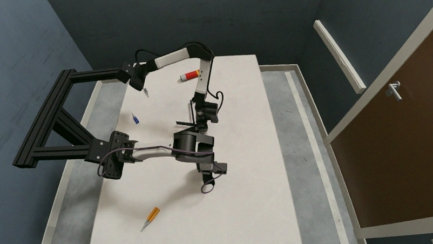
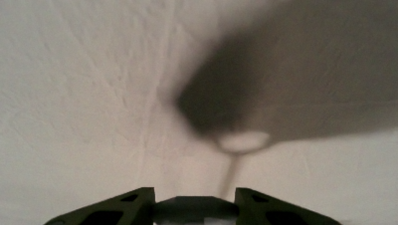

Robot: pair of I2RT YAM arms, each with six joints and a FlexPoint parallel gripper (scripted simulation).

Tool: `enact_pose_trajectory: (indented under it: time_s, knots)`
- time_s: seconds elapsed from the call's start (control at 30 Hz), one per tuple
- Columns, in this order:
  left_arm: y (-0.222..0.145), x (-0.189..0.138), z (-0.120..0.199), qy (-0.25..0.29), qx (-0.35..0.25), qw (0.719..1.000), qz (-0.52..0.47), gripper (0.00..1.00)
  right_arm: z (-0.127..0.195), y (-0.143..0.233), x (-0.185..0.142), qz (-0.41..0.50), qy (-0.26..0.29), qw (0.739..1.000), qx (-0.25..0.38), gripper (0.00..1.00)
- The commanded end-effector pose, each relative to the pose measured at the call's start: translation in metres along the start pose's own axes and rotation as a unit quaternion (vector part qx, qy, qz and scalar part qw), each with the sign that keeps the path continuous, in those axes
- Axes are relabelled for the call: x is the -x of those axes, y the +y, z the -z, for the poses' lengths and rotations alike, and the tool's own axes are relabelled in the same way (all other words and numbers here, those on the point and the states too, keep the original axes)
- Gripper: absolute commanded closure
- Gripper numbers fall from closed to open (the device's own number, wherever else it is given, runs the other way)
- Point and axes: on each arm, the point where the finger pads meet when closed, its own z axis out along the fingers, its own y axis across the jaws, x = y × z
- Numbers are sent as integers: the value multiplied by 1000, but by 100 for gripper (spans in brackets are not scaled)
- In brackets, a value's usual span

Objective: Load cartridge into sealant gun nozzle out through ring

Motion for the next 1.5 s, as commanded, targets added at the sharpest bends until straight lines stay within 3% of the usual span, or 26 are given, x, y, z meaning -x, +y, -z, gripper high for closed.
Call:
enact_pose_trajectory:
  time_s: [0.0,0.63,1.47]
  knots:
    - [28,2,-6,-1,47,999,9,97,20,5,20,-10,-36,999,4,100]
    - [27,2,-6,-1,46,999,7,97,29,9,47,-6,-37,999,7,100]
    - [28,2,-6,-1,47,999,6,97,22,2,48,-10,-35,999,-2,100]
